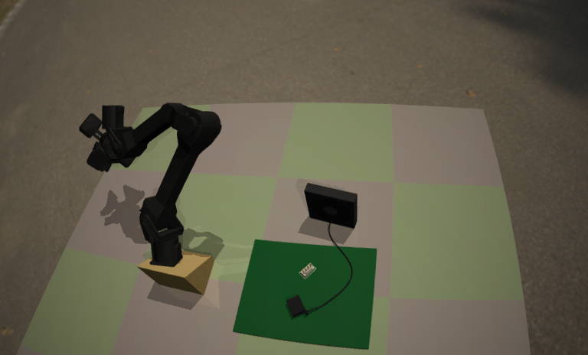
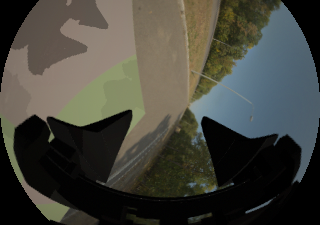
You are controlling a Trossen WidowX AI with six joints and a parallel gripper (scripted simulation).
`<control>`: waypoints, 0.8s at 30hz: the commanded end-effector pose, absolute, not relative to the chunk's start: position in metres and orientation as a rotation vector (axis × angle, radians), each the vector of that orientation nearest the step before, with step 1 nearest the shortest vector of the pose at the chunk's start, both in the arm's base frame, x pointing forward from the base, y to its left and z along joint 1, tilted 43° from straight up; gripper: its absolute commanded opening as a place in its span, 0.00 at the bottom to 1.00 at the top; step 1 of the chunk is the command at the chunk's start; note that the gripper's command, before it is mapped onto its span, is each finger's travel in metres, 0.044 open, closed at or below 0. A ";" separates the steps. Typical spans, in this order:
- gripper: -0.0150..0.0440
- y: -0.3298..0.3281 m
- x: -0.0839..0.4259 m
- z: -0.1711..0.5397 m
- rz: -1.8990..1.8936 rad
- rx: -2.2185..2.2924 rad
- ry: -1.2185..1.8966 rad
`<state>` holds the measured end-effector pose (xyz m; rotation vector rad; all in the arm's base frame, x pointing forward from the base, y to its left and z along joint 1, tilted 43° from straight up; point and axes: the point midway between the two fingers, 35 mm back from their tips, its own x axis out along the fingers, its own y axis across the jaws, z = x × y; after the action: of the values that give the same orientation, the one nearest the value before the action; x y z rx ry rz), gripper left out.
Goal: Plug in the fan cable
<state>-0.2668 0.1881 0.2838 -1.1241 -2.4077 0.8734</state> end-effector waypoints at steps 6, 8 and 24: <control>0.91 0.190 -0.266 0.284 0.881 -1.128 -2.398; 0.82 0.197 -0.263 0.285 0.905 -1.139 -2.370; 0.61 0.306 -0.177 0.307 1.154 -1.313 -1.806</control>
<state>-0.1987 0.2852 0.3017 -1.2901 -1.9273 1.1206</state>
